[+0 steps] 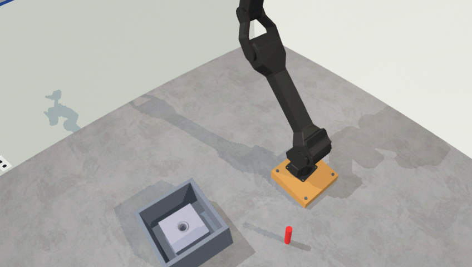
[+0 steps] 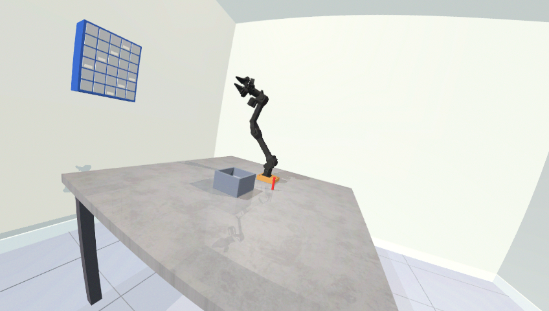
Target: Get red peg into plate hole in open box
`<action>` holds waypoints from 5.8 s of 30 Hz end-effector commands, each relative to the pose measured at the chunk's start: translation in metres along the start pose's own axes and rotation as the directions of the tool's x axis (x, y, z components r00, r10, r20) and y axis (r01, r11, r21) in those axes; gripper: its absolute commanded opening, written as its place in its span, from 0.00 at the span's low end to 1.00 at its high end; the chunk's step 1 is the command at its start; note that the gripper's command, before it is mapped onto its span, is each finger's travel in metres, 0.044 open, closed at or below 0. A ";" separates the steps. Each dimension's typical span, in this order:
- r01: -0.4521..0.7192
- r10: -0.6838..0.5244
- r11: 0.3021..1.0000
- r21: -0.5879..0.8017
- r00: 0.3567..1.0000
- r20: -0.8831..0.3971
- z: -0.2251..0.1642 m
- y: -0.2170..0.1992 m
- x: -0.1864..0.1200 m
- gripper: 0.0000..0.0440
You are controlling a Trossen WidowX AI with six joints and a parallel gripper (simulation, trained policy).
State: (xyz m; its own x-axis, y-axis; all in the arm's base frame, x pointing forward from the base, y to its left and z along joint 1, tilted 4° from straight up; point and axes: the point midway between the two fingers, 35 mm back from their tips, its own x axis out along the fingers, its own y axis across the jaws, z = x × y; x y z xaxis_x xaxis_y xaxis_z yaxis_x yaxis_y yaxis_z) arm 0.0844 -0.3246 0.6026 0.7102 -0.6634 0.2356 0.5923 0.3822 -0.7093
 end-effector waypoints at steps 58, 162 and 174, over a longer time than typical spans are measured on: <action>0.616 -0.167 -0.389 -0.685 0.684 0.710 0.316 0.126 -0.205 1.00; 0.137 0.789 0.614 0.777 -0.070 -0.611 -0.023 0.586 -0.328 1.00; 0.220 0.804 0.592 0.775 -0.097 -0.587 -0.054 0.622 -0.345 0.96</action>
State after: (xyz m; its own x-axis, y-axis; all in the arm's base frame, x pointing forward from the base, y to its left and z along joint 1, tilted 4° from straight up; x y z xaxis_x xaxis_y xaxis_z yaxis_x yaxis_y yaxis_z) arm 0.1885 0.1055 0.0569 0.1884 -0.0189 -0.9819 0.7870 0.6011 0.1394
